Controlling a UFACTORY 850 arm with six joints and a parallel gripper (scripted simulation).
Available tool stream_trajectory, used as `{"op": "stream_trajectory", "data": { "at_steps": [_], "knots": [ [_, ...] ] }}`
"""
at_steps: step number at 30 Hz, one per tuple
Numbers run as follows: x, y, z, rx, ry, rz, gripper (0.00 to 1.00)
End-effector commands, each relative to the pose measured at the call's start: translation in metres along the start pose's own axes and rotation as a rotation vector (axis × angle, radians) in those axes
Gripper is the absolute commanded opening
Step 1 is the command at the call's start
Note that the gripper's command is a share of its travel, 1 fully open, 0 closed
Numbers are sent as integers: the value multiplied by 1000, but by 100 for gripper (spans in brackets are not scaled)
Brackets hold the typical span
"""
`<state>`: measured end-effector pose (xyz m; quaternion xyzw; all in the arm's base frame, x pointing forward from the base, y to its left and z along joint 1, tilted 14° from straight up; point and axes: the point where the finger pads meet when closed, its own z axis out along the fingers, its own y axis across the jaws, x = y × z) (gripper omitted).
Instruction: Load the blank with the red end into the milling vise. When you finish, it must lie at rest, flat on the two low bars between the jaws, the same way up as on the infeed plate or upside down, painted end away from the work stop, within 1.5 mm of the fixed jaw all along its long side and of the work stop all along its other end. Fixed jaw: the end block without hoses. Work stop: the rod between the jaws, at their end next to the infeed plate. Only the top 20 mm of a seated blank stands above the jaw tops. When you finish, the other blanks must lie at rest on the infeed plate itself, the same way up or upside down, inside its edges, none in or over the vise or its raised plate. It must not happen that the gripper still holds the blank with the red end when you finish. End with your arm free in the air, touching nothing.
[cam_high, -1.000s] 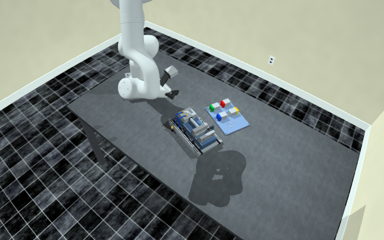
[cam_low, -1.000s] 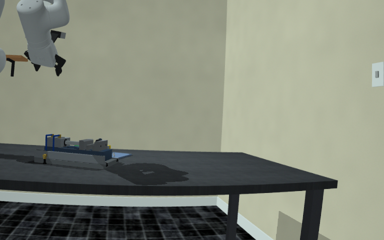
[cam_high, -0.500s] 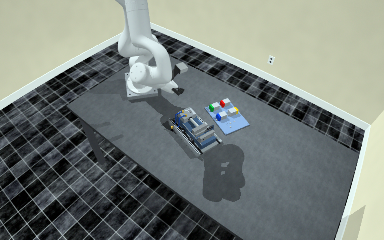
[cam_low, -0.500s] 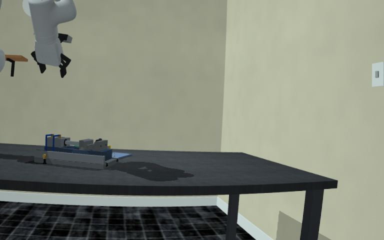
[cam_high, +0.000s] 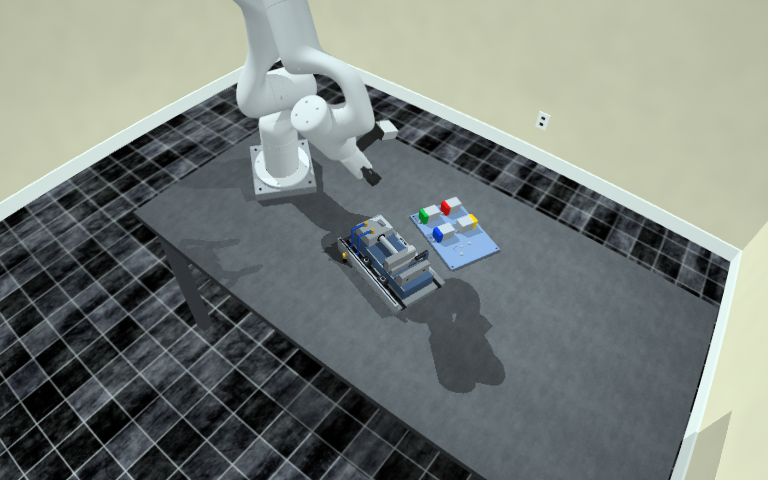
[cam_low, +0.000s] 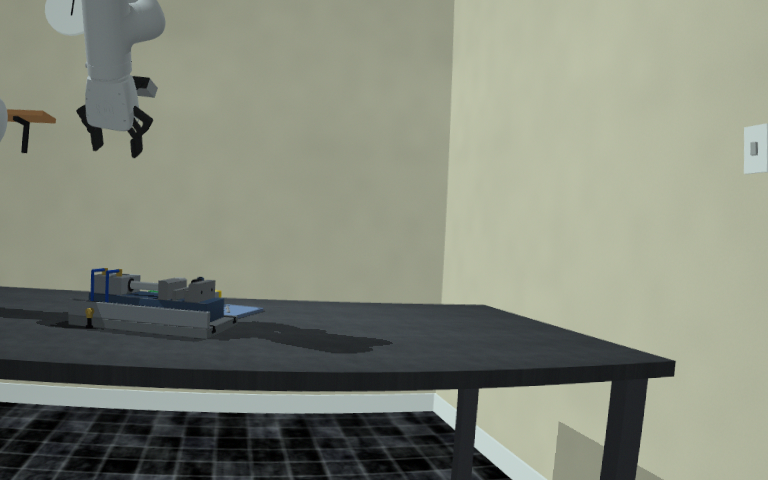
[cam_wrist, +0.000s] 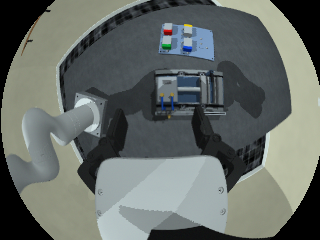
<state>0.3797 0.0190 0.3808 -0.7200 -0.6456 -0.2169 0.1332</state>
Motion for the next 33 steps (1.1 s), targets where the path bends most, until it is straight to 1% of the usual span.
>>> {"op": "stream_trajectory", "data": {
  "at_steps": [1, 10, 17, 27, 33],
  "knots": [
    [3, 1, 2, -8, -22, 2, 100],
    [29, 6, 23, -68, -218, 31, 100],
    [29, 6, 23, -68, -218, 31, 100],
    [57, 12, 45, -134, -429, 61, 100],
    [57, 12, 45, -134, -429, 61, 100]
  ]
}}
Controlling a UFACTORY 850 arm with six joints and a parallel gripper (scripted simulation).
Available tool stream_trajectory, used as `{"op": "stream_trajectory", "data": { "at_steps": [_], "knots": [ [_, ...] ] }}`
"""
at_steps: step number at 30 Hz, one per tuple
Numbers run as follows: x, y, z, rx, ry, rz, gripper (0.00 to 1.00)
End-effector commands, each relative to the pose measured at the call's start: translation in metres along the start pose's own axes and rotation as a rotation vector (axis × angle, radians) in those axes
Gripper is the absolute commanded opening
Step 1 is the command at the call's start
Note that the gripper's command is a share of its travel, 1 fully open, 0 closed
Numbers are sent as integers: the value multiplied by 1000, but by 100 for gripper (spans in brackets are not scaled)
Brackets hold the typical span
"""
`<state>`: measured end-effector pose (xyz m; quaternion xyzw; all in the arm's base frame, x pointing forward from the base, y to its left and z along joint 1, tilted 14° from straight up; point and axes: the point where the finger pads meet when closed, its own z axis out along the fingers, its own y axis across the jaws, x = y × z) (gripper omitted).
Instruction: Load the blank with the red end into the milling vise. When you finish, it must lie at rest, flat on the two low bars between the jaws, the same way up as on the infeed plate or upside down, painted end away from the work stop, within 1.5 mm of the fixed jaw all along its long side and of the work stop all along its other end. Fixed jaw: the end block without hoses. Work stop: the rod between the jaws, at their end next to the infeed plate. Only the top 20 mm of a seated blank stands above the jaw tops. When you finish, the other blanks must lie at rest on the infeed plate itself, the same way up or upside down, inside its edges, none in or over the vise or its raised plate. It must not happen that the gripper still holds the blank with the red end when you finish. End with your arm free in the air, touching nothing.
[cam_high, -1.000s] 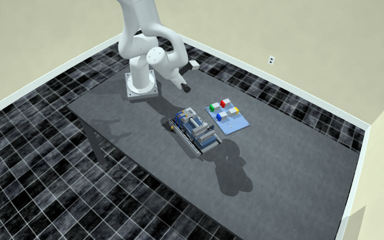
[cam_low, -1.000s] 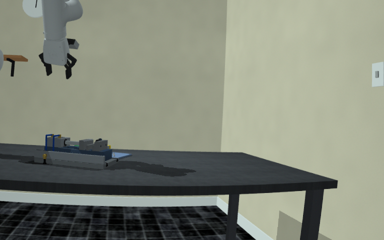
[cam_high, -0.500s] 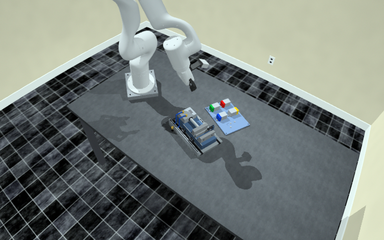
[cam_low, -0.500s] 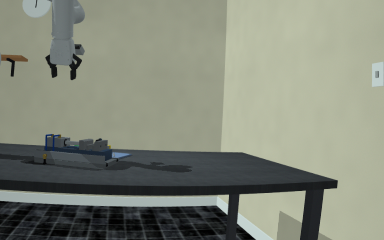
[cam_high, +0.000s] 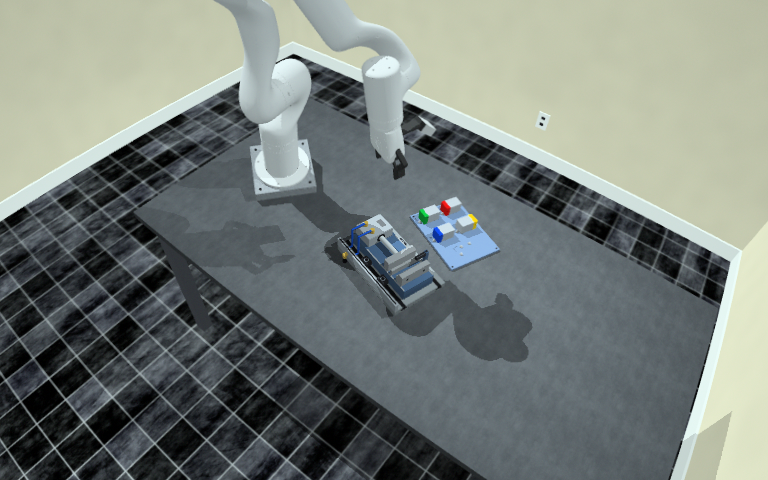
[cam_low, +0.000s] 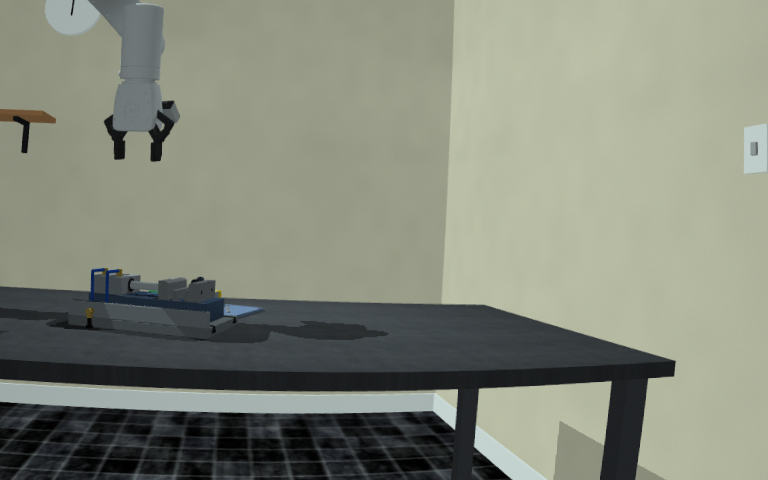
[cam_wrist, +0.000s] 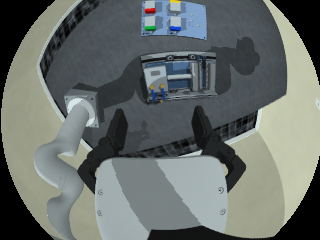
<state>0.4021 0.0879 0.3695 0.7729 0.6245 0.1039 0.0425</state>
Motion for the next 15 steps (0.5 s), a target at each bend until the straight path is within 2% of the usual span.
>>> {"op": "stream_trajectory", "data": {
  "at_steps": [1, 11, 15],
  "knots": [
    [1, 0, 0, -1, -20, 7, 100],
    [41, 2, 11, -47, -176, 30, 100],
    [41, 2, 11, -47, -176, 30, 100]
  ]
}}
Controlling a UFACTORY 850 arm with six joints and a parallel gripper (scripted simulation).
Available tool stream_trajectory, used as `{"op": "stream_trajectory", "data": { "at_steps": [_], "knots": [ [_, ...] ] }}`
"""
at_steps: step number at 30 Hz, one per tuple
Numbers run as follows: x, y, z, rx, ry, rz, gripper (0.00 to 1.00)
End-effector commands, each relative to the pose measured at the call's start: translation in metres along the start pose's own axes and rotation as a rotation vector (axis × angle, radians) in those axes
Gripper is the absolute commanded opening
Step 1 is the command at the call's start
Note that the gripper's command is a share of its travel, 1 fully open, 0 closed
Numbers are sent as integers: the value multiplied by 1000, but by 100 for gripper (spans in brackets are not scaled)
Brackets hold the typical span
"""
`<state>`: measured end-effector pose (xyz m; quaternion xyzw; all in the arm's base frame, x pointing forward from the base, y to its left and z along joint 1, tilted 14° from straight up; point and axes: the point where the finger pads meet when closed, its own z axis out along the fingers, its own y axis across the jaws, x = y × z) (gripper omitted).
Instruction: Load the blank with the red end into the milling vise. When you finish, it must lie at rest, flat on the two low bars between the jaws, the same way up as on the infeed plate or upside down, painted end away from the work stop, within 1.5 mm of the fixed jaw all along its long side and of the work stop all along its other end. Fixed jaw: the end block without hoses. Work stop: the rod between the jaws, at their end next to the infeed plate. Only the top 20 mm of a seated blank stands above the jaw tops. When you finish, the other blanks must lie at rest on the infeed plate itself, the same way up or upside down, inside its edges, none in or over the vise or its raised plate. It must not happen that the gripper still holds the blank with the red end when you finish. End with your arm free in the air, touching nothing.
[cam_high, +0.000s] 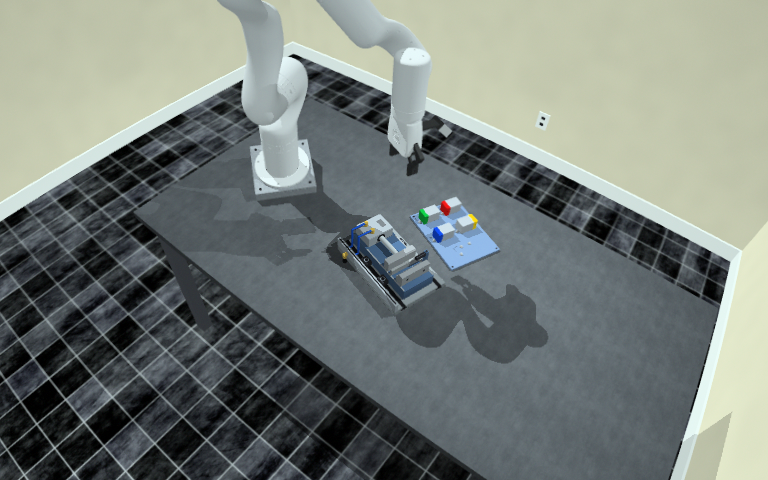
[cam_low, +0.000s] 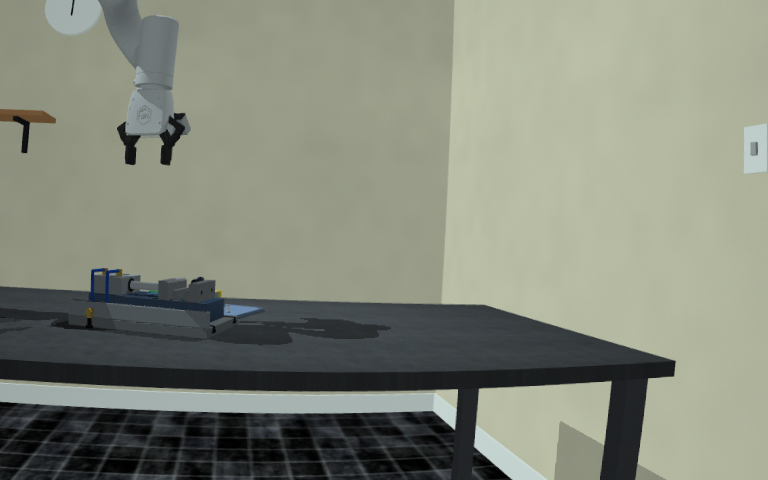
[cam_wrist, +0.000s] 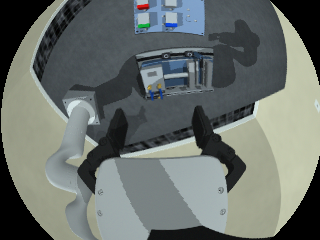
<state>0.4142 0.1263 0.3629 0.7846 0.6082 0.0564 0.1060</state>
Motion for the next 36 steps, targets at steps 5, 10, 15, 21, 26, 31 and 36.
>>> {"op": "stream_trajectory", "data": {
  "at_steps": [5, 10, 15, 21, 26, 31, 36],
  "knots": [
    [11, 1, 1, -5, -16, 6, 100],
    [36, 1, 4, -5, -18, 7, 100],
    [51, 1, 6, -5, -19, 8, 100],
    [56, 1, 7, -5, -19, 8, 100],
    [80, 2, 10, -5, -19, 8, 100],
    [100, 2, 12, -5, -19, 8, 100],
    [100, 2, 12, -5, -19, 8, 100]
  ]
}}
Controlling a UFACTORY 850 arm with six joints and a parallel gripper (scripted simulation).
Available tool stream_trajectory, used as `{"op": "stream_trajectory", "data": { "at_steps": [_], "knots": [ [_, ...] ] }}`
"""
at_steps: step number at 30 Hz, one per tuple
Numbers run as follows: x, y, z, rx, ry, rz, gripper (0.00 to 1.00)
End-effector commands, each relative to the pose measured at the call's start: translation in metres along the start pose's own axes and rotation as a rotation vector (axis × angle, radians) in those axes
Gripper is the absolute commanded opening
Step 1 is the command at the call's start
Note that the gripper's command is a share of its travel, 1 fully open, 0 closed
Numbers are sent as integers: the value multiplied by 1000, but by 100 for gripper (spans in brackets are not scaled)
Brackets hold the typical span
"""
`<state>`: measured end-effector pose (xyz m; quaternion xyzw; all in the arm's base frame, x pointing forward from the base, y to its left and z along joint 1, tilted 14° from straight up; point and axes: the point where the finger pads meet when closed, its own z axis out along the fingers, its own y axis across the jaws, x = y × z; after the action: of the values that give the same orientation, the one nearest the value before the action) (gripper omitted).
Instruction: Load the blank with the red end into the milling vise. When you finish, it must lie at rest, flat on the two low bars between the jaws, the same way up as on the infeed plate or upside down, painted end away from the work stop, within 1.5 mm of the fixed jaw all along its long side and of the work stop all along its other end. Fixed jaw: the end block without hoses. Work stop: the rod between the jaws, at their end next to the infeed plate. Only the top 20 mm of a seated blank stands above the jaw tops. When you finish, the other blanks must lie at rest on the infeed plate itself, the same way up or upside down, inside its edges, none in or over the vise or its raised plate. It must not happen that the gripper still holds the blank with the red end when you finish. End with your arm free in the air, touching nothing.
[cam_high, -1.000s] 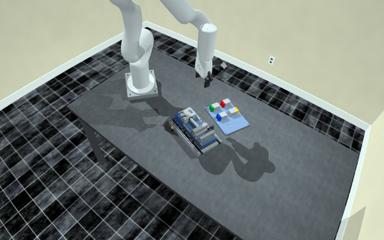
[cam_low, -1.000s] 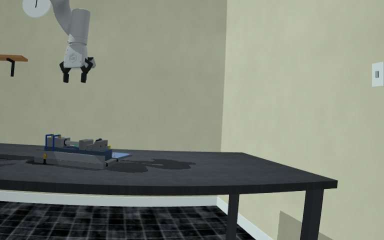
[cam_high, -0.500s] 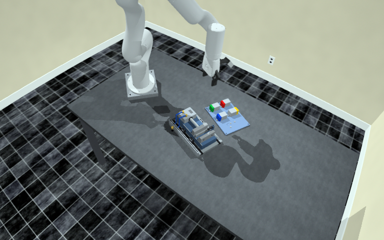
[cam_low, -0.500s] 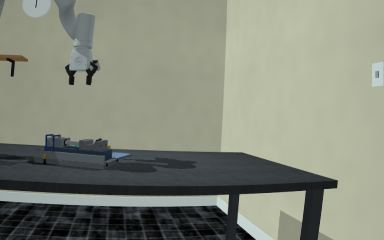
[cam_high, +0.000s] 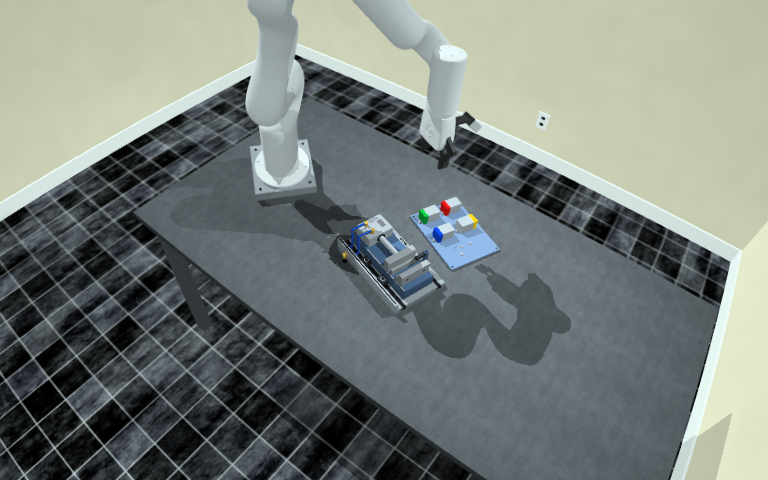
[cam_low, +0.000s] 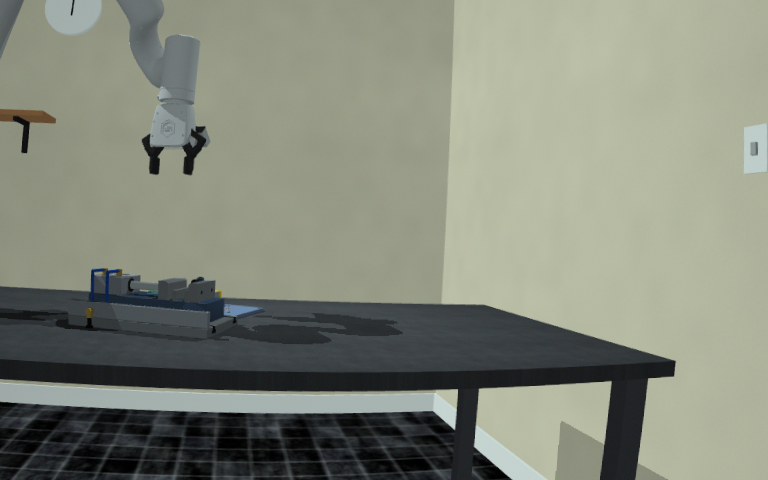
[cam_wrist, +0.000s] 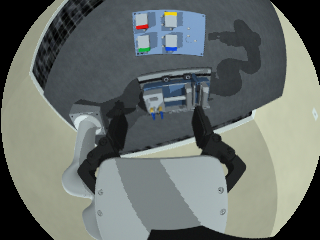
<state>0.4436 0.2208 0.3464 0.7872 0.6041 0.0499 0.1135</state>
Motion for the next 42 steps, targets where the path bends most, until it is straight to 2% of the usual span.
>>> {"op": "stream_trajectory", "data": {
  "at_steps": [1, 11, 18, 28, 42],
  "knots": [
    [1, 1, -1, -1, 1, 0, 100],
    [50, 1, 5, -1, 1, 0, 100],
    [50, 1, 5, -1, 1, 0, 100],
    [110, 1, 11, -1, 2, 0, 100],
    [117, 1, 12, -1, 2, 0, 100]
  ]
}}
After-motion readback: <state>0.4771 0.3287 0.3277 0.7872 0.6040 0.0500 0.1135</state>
